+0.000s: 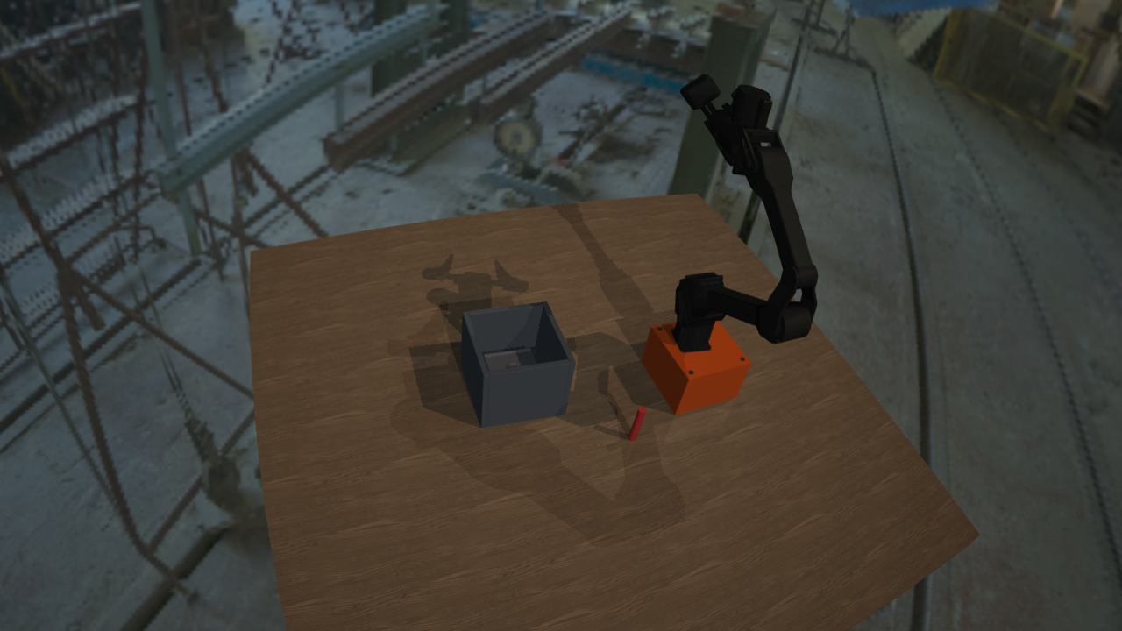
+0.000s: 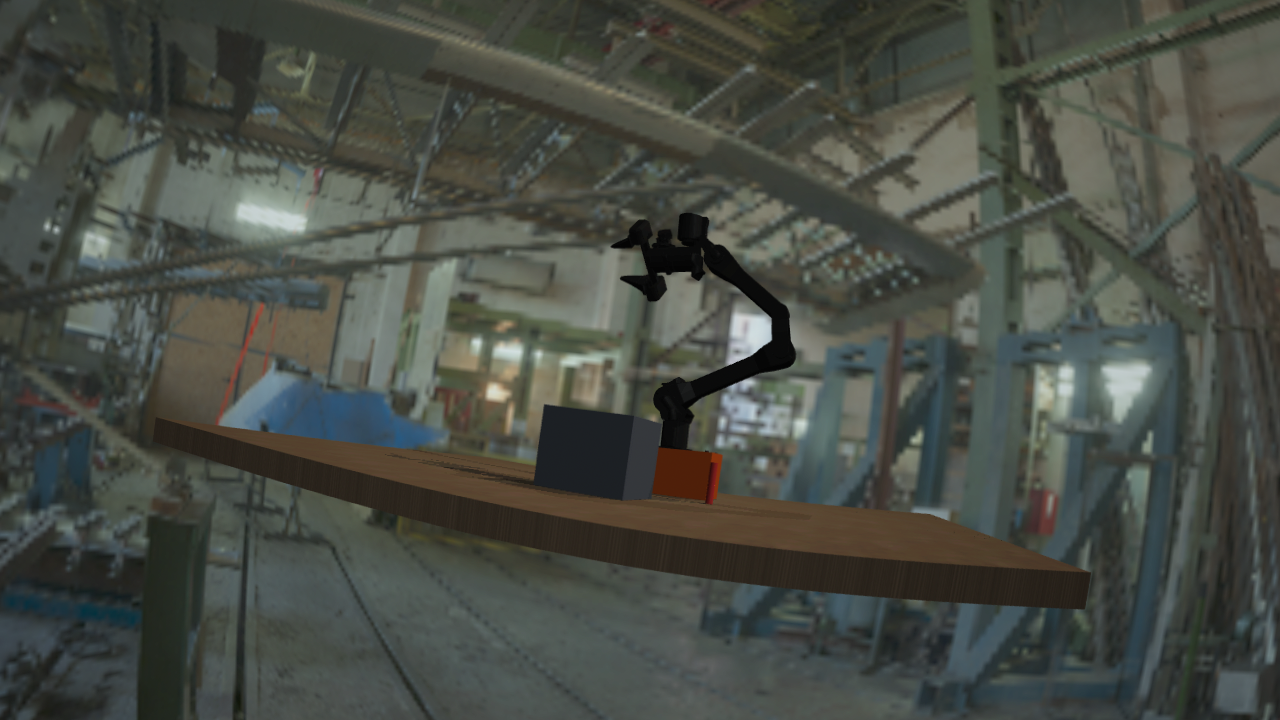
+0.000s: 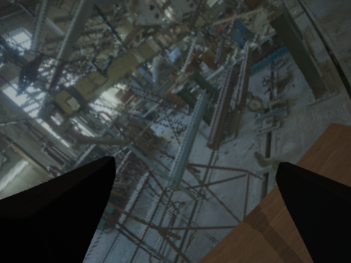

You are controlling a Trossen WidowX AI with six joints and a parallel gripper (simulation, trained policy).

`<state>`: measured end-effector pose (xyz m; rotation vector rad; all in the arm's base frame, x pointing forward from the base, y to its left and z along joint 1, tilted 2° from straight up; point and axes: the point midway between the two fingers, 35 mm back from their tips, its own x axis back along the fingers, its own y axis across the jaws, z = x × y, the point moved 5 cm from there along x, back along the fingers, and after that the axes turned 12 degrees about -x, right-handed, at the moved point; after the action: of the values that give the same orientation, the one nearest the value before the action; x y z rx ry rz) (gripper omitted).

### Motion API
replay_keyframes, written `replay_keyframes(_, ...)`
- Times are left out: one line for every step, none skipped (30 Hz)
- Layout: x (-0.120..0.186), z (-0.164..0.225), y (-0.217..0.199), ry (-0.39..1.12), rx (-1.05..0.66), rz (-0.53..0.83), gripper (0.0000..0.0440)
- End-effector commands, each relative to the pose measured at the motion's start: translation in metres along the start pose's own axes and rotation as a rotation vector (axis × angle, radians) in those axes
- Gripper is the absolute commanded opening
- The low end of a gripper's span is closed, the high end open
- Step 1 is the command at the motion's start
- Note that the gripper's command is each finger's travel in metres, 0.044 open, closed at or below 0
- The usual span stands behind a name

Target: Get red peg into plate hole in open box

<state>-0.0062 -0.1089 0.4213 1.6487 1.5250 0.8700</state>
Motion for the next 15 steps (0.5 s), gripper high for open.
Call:
replay_keyframes(0.0, 0.001, 0.0, 0.012, -0.003, 0.001, 0.0419)
replay_keyframes(0.0, 0.003, 0.0, 0.027, -0.007, 0.002, 0.0437)
replay_keyframes(0.0, 0.005, 0.0, 0.046, -0.012, 0.002, 0.044)
replay_keyframes(0.0, 0.008, 0.0, 0.07, -0.02, 0.0, 0.044)
replay_keyframes(-0.002, 0.011, 0.001, 0.097, -0.033, -0.004, 0.044)
replay_keyframes(-0.003, 0.015, 0.002, 0.126, -0.048, -0.011, 0.044)
replay_keyframes(-0.004, 0.018, 0.004, 0.154, -0.064, -0.019, 0.044)
replay_keyframes(-0.004, 0.022, 0.005, 0.183, -0.081, -0.027, 0.044)
replay_keyframes(-0.005, 0.025, 0.007, 0.212, -0.098, -0.035, 0.044)
replay_keyframes(-0.005, 0.028, 0.009, 0.241, -0.114, -0.043, 0.044)
replay_keyframes(-0.006, 0.032, 0.011, 0.27, -0.131, -0.051, 0.044)
replay_keyframes(-0.006, 0.036, 0.013, 0.3, -0.147, -0.058, 0.044)
replay_keyframes(-0.006, 0.039, 0.015, 0.33, -0.163, -0.065, 0.044)
replay_keyframes(-0.006, 0.043, 0.017, 0.36, -0.179, -0.071, 0.044)
replay_keyframes(-0.006, 0.046, 0.02, 0.39, -0.195, -0.077, 0.044)
